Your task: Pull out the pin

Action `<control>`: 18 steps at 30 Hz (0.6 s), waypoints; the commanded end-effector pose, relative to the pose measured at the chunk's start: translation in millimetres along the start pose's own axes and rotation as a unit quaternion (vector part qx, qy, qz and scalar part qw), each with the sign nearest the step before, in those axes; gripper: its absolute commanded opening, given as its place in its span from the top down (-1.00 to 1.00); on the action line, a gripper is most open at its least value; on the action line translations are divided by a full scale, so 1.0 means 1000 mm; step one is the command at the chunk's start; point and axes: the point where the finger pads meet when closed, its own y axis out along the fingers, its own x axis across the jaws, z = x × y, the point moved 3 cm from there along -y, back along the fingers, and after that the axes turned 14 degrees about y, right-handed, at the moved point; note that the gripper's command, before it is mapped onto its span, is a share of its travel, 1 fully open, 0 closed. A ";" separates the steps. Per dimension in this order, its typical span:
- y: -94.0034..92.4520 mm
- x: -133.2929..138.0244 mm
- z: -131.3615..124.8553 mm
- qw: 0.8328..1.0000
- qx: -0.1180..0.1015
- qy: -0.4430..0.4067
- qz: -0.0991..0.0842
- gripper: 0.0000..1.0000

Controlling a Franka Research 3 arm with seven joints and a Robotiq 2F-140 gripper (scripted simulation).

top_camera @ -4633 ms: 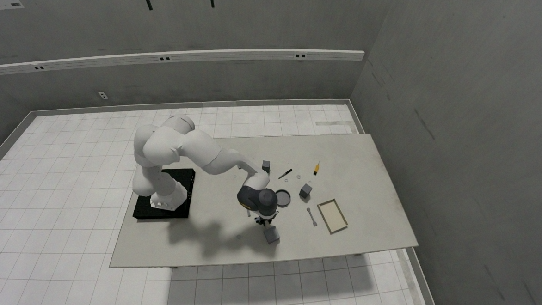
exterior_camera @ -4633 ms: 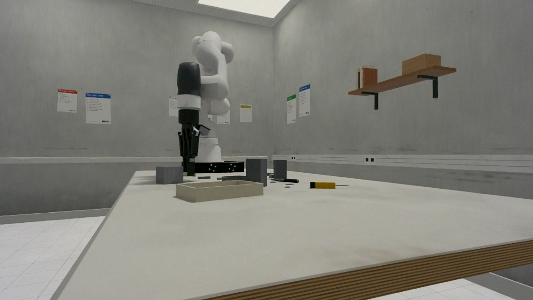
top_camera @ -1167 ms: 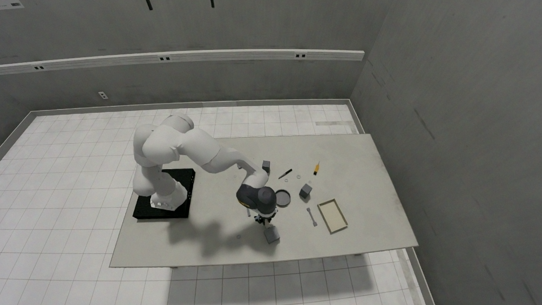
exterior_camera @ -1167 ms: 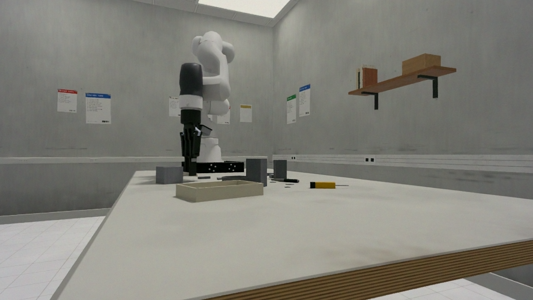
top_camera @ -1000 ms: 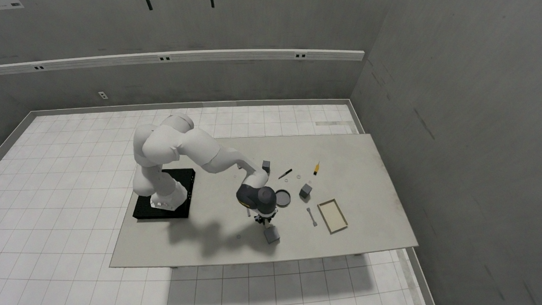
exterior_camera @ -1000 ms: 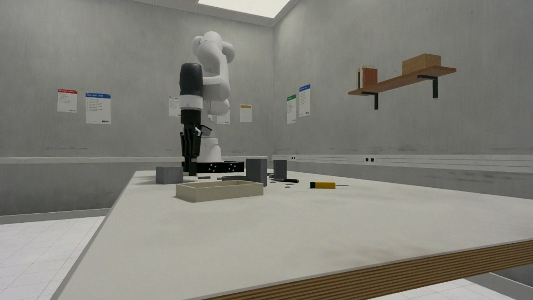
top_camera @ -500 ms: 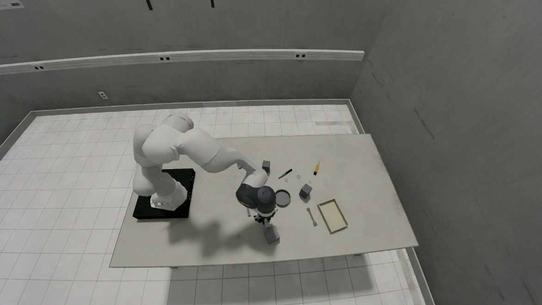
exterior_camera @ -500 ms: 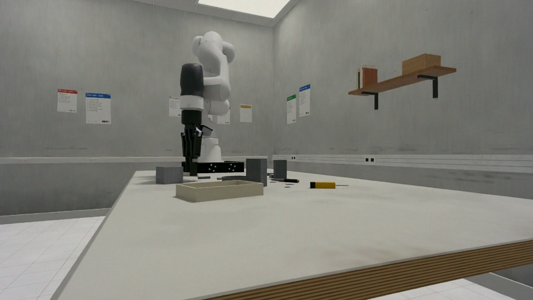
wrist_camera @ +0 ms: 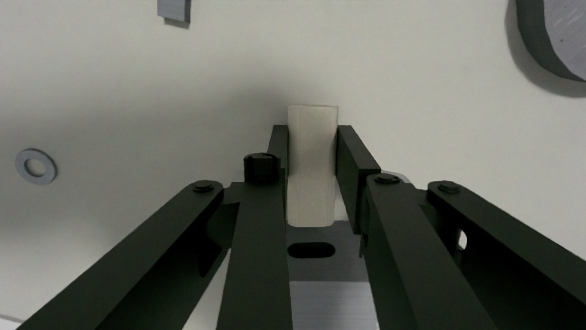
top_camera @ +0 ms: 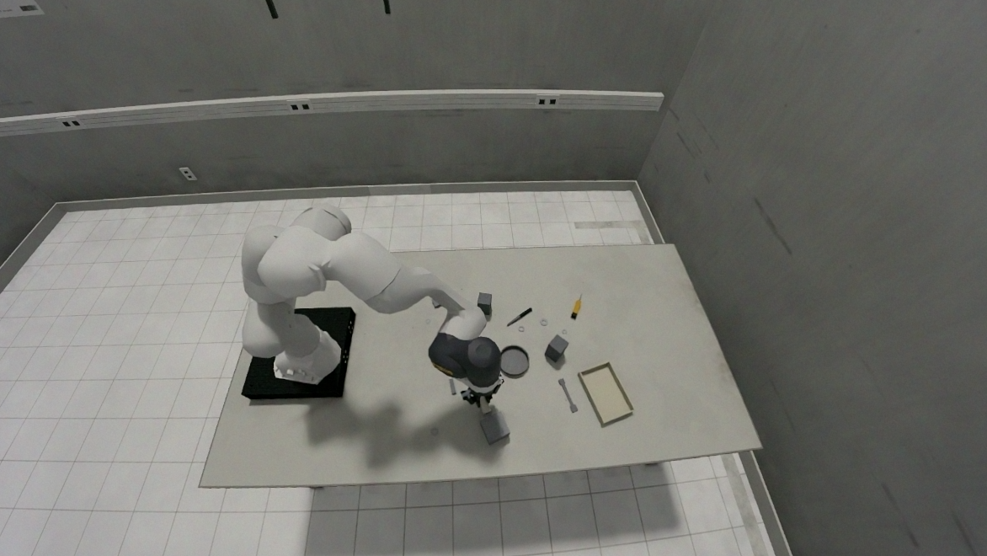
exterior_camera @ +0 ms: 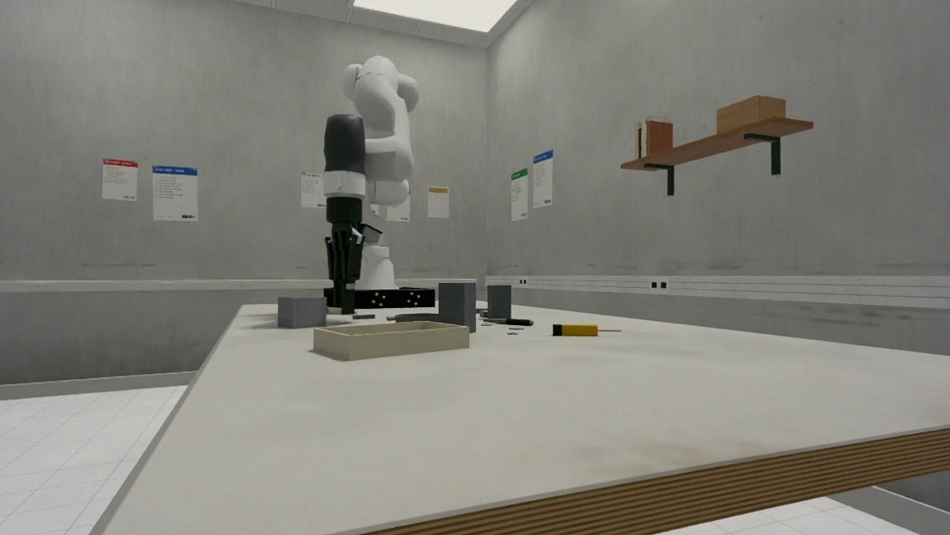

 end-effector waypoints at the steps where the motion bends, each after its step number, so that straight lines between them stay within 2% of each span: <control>1: -0.001 0.002 0.003 1.000 -0.001 0.004 -0.004 0.80; 18: -0.002 0.003 0.001 1.000 -0.001 0.006 -0.004 0.80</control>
